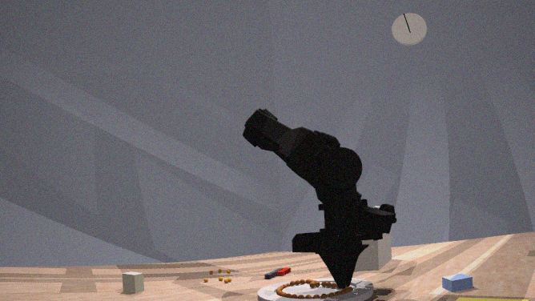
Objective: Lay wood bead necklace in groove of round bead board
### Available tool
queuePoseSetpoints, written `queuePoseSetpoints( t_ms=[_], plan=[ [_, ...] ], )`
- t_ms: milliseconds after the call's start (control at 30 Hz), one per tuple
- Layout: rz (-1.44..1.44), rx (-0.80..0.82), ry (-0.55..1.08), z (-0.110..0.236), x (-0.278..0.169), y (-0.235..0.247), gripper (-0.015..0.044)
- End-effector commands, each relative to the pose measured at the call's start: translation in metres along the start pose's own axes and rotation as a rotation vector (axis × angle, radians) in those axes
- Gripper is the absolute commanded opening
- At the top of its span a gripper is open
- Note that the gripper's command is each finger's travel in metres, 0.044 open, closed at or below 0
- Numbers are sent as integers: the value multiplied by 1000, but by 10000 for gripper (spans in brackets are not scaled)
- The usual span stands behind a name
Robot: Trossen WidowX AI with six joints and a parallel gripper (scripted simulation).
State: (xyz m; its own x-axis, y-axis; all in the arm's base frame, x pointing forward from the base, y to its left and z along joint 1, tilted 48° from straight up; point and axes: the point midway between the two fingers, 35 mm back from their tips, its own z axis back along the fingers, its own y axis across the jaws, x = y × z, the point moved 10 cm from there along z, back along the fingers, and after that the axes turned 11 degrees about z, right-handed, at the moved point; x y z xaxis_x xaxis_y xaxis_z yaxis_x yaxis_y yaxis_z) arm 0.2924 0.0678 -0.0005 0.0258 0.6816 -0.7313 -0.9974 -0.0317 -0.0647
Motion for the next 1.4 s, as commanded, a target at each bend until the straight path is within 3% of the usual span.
queuePoseSetpoints(
  t_ms=[0, 1200, 1367],
  plan=[
    [0, -1, 0, 0, 0, 0, 0],
    [8, 2, 4, -2, 11, 12, 0],
    [0, -3, 0, 1, 11, 10, 131]
  ],
)
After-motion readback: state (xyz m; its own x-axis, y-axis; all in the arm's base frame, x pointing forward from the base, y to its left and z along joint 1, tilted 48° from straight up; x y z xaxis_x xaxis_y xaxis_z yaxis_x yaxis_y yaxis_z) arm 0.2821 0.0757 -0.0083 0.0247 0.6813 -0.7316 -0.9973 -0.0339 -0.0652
